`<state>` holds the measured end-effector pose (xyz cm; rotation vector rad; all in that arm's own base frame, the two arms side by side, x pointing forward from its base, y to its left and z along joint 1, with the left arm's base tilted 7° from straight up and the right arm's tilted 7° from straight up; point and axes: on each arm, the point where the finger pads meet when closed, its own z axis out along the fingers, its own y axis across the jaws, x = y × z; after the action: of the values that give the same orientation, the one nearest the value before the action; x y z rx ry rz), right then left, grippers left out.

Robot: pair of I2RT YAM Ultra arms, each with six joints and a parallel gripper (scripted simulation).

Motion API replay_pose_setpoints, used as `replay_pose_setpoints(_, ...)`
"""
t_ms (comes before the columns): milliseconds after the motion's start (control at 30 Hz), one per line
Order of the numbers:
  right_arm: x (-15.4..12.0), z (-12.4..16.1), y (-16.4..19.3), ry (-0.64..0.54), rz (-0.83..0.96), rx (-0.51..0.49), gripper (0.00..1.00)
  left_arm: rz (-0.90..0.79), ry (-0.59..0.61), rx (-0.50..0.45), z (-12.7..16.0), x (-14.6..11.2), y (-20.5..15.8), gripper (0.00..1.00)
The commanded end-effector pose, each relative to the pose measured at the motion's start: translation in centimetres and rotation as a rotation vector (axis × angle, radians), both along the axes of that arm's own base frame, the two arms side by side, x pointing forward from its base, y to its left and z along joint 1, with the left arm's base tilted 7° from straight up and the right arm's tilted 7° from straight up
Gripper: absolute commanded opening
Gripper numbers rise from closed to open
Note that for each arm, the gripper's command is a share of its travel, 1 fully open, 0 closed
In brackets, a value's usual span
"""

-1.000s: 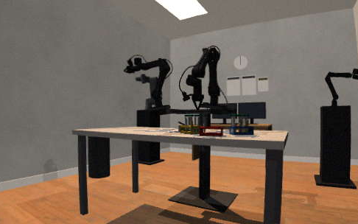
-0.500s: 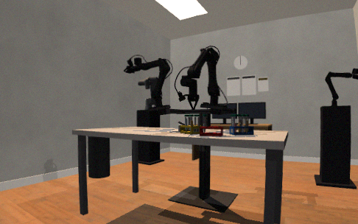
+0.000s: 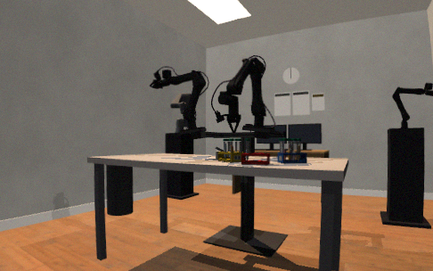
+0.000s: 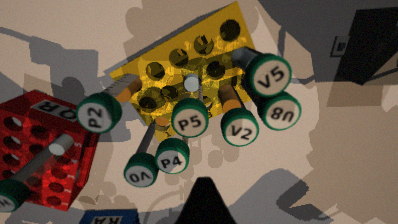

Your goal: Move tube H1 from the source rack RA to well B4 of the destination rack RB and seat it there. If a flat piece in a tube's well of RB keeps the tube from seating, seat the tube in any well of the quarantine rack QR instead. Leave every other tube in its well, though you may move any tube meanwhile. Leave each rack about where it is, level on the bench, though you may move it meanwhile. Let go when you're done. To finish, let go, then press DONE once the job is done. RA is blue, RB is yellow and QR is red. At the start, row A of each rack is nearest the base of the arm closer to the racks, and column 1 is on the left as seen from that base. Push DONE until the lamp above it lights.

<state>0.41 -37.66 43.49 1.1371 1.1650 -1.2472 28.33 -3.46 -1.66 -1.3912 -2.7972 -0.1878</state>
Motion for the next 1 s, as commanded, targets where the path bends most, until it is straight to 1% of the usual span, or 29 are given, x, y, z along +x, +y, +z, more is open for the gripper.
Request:
replay_pose_setpoints(0,-0.7,2.0,1.3,-0.013,-0.021,-0.028,0.00,0.015,-0.067,-0.005,1.2,1.1,0.0,0.00)
replay_pose_setpoints(633,-0.7,2.0,1.3,-0.013,-0.021,-0.028,0.00,0.015,-0.067,-0.005,1.2,1.1,0.0,0.00)
replay_pose_setpoints(667,-0.7,2.0,1.3,-0.013,-0.021,-0.028,0.00,0.001,-0.052,-0.002,0.8,0.3,-0.6,0.00)
replay_pose_setpoints(967,-0.7,2.0,1.3,-0.013,-0.021,-0.028,0.00,0.001,-0.056,-0.006,0.4,-1.1,-3.9,0.00)
